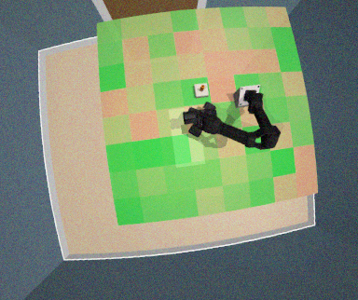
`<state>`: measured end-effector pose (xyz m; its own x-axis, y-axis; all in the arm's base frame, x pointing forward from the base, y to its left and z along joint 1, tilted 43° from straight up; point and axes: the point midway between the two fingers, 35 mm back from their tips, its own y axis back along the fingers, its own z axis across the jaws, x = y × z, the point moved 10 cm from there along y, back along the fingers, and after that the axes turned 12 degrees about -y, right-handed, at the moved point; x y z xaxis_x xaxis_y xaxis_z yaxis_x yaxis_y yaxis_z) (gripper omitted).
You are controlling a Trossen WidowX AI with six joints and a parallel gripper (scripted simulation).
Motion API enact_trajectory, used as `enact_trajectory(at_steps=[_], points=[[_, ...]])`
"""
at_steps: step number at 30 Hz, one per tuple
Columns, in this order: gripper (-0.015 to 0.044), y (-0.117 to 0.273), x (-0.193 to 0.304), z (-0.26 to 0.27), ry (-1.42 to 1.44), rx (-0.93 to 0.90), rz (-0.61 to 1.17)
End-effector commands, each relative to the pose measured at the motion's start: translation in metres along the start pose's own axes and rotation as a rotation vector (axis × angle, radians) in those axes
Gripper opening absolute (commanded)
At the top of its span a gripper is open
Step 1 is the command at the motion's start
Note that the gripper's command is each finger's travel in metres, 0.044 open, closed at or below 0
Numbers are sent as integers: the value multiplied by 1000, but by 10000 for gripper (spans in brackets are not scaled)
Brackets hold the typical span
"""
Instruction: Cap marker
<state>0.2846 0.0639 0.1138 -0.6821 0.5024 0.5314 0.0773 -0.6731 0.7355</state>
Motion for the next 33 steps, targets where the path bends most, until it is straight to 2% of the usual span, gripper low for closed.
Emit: enact_trajectory(at_steps=[1, 4, 25, 33], points=[[76, -1, -1, 0, -6, -1, 0], [0, 5, -4, 1, -23, -11, -28], [0, 56, -1, 0, -6, 1, -2], [0, 64, -11, -6, -6, 5, -8]])
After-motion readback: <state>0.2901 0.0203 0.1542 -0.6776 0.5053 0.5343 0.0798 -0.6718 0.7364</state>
